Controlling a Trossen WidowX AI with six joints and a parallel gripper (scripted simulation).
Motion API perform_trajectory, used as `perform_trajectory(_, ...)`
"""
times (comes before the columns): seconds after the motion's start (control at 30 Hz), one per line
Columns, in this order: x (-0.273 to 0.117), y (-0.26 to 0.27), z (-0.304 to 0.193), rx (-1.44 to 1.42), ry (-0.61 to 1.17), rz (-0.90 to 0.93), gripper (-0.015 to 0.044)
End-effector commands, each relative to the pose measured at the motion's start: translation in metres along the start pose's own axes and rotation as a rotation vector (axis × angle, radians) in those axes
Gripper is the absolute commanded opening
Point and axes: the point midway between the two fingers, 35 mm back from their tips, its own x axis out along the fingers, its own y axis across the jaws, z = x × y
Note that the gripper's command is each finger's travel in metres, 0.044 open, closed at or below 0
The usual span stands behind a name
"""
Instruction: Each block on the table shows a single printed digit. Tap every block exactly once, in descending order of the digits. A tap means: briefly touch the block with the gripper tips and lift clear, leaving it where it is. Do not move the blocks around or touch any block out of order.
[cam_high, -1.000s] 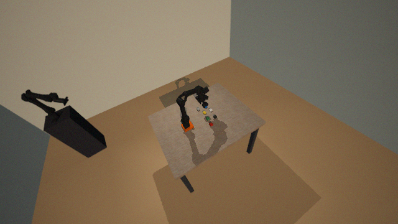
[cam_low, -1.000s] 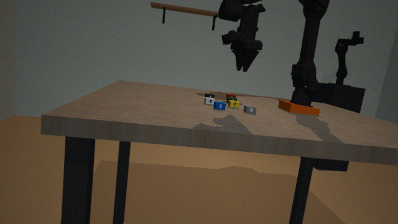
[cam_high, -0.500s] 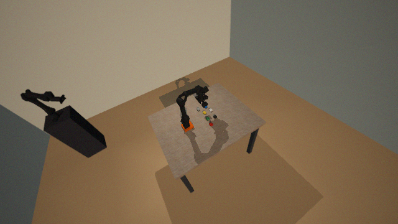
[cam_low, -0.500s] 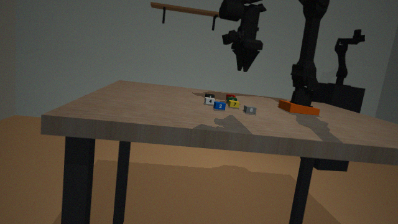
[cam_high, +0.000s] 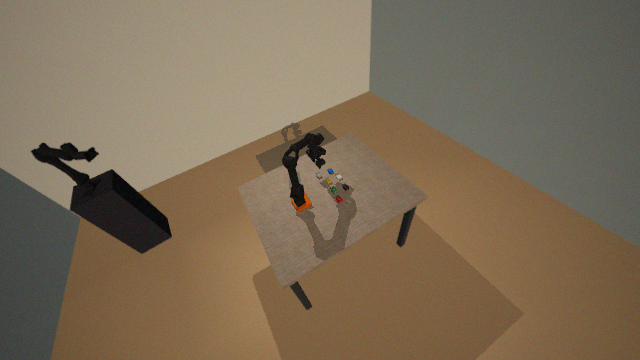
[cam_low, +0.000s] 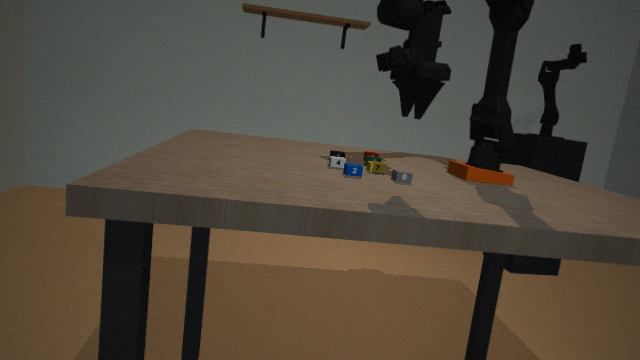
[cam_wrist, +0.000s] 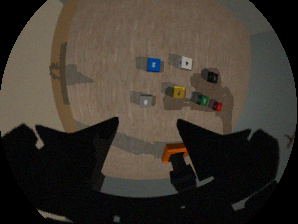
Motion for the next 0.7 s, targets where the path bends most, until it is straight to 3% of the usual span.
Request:
perform_trajectory(0.0, 0.000, 0.001, -0.001, 0.004, 0.003, 0.001, 0.0400)
perform_trajectory(0.3, 0.000, 0.001, 0.002, 0.004, 0.003, 0.001, 0.0400)
perform_trajectory(0.57, -0.002, -0.021, 0.093, 0.005, -0.005, -0.001, 0.0400)
perform_trajectory(0.67, -0.001, -0.024, 0.101, 0.004, -0.006, -0.002, 0.0400)
